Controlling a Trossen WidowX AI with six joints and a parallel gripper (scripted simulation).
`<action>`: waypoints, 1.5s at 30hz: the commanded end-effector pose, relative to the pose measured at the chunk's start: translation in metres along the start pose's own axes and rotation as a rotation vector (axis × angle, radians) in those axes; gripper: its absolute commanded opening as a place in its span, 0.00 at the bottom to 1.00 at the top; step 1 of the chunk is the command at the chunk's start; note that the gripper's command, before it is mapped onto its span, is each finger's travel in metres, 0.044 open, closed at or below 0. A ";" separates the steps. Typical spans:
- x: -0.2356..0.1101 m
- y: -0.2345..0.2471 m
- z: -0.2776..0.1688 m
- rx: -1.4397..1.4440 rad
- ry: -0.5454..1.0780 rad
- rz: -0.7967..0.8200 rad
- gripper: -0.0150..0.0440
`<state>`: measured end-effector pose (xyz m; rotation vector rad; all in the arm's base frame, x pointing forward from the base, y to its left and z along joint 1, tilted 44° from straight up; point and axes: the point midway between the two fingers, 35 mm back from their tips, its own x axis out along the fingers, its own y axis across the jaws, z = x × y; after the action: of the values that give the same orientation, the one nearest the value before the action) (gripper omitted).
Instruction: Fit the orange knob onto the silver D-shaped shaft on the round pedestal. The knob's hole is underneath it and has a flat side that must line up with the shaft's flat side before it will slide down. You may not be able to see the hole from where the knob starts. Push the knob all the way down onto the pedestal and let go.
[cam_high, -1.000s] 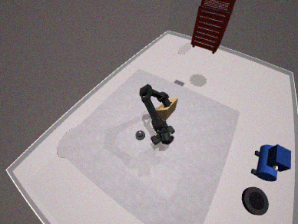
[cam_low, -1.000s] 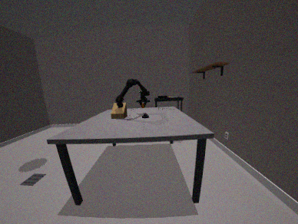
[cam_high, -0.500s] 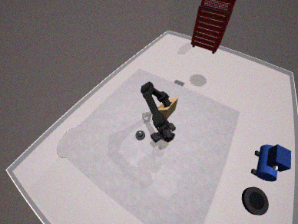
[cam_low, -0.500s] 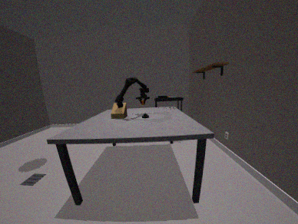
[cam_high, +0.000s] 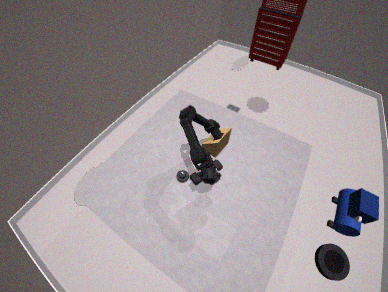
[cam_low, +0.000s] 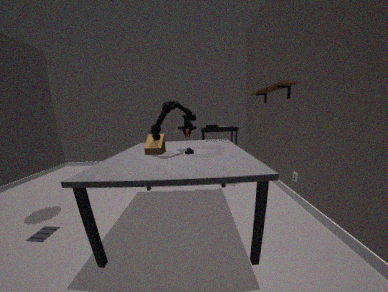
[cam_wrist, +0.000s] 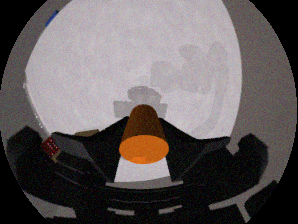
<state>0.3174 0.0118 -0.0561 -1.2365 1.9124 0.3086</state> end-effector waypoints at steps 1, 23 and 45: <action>0.003 -0.008 -0.009 -0.008 -0.001 -0.004 0.25; 0.019 -0.049 -0.063 -0.009 -0.006 -0.007 0.25; 0.038 -0.077 -0.125 -0.004 0.018 -0.012 0.25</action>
<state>0.3162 -0.1149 0.0074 -1.2470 1.9142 0.2970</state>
